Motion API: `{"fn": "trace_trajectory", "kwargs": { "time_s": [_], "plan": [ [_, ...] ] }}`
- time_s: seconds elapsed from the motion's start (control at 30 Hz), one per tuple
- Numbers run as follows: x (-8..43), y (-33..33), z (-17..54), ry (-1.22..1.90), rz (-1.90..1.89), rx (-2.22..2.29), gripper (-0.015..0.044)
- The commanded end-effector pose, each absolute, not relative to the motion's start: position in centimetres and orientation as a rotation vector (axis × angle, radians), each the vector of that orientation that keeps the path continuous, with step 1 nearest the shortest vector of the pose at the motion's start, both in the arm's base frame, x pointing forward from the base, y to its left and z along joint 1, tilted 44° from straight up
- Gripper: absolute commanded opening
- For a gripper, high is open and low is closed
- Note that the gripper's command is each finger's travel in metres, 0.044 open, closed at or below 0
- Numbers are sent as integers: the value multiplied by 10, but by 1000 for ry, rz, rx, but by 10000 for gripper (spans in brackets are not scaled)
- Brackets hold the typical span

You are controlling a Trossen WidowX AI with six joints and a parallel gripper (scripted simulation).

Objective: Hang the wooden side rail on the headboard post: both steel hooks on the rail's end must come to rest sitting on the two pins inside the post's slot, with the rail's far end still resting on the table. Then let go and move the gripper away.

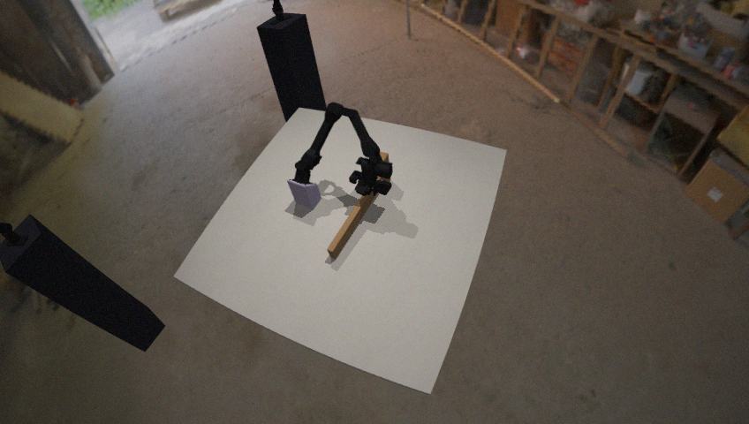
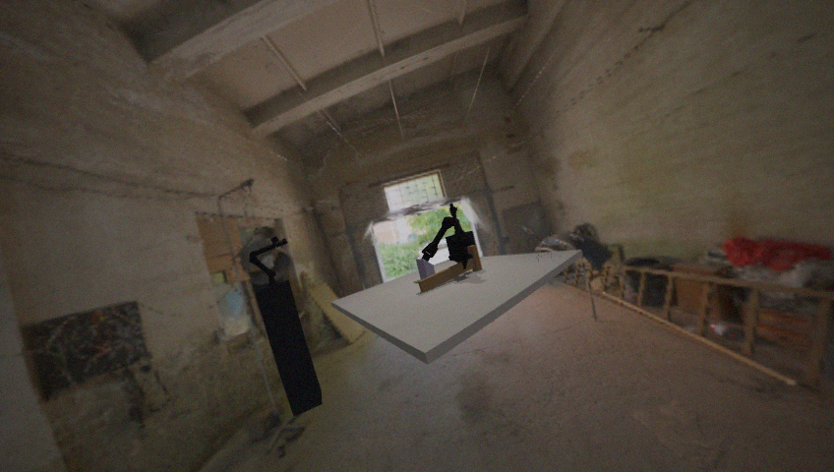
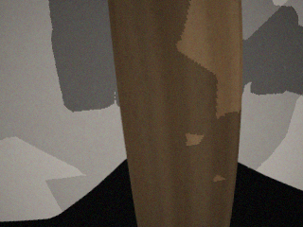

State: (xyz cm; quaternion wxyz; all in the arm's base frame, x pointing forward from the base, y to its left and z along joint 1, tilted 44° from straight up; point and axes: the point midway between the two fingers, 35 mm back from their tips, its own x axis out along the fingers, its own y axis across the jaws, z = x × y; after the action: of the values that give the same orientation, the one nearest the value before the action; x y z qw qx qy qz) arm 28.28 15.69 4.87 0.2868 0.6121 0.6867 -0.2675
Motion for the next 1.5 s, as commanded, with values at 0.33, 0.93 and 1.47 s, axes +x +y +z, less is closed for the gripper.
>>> {"fn": "trace_trajectory", "kwargs": {
  "time_s": [0.33, 0.93, 1.47],
  "plan": [
    [286, 158, 55, 1823, -703, 1648, 0],
    [284, 159, 56, 1823, -703, 1648, 0],
    [283, 161, 57, 1823, -703, 1648, 0]
  ]
}}
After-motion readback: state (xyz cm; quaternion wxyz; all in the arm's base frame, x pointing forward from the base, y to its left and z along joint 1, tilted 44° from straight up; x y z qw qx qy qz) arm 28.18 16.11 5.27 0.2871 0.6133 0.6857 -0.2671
